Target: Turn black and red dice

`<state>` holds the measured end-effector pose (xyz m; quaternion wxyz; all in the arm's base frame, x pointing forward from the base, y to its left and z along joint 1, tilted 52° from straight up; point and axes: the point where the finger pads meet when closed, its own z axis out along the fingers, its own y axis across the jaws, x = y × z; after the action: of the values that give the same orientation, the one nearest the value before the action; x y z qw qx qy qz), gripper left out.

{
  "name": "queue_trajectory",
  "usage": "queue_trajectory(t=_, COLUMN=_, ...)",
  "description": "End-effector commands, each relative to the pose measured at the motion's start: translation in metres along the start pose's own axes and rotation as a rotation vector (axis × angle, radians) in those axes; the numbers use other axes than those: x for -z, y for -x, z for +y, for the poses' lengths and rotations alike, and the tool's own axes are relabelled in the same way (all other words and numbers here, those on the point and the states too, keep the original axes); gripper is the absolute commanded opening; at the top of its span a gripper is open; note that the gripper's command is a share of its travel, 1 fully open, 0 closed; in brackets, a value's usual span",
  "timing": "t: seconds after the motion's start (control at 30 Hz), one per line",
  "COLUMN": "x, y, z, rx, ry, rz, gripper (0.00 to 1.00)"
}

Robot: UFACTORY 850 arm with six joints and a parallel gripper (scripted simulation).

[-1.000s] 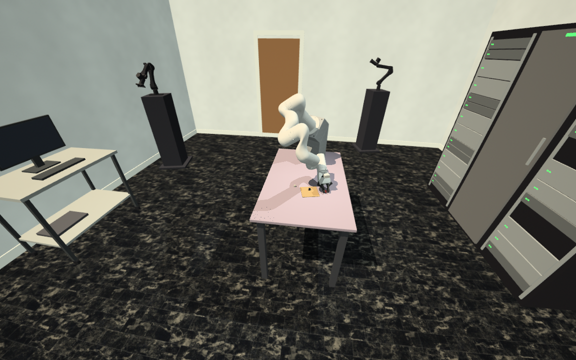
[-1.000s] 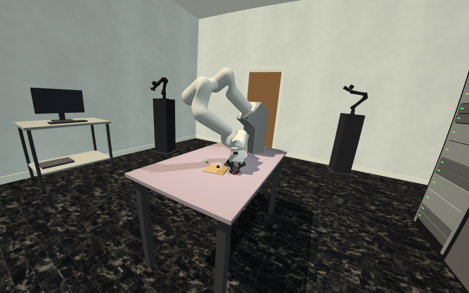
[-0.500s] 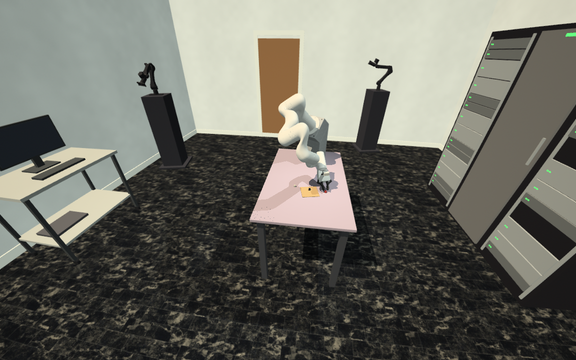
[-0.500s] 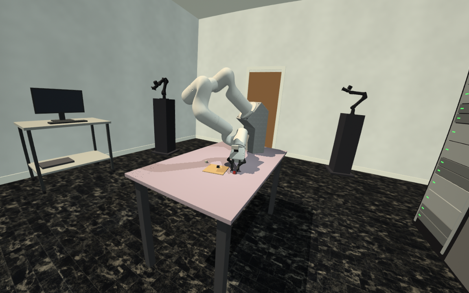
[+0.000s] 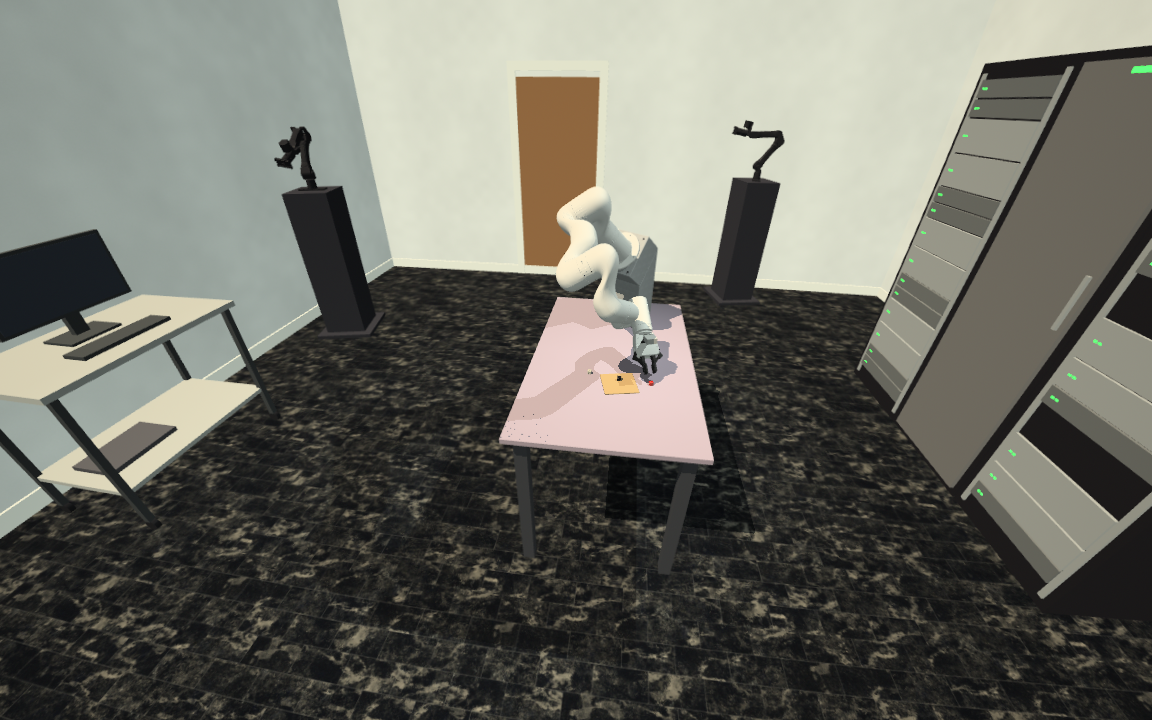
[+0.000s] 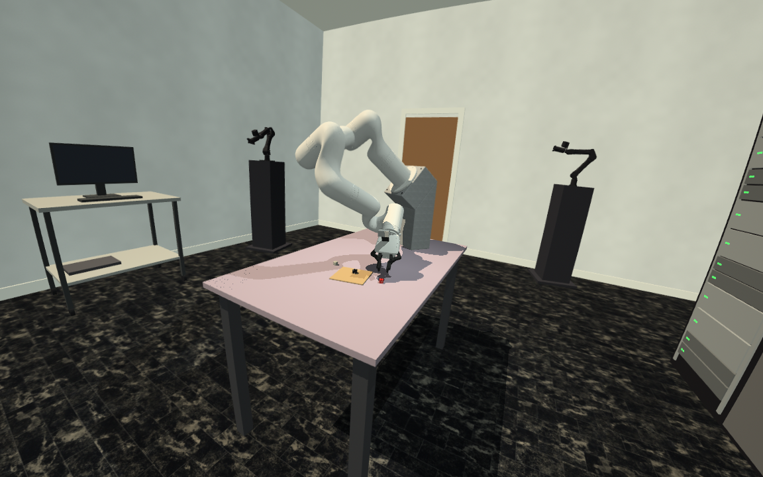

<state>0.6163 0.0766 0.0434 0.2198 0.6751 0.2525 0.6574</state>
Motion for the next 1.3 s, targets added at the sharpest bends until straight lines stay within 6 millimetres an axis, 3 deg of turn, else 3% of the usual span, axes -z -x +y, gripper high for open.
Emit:
queue_trajectory(t=0.0, x=0.002, y=-0.002, z=0.0, rx=0.0, ry=0.0, rz=0.0, gripper=0.31)
queue_trajectory(t=0.57, x=0.037, y=-0.043, z=0.0, rx=0.0, ry=0.0, rz=0.0, gripper=0.31)
queue_trajectory(t=0.93, x=0.038, y=-0.048, z=0.0, rx=0.002, ry=-0.001, rz=-0.021, gripper=0.31)
queue_trajectory(t=1.27, x=0.03, y=-0.066, z=0.001, rx=0.004, ry=0.002, rz=-0.329, gripper=0.31)
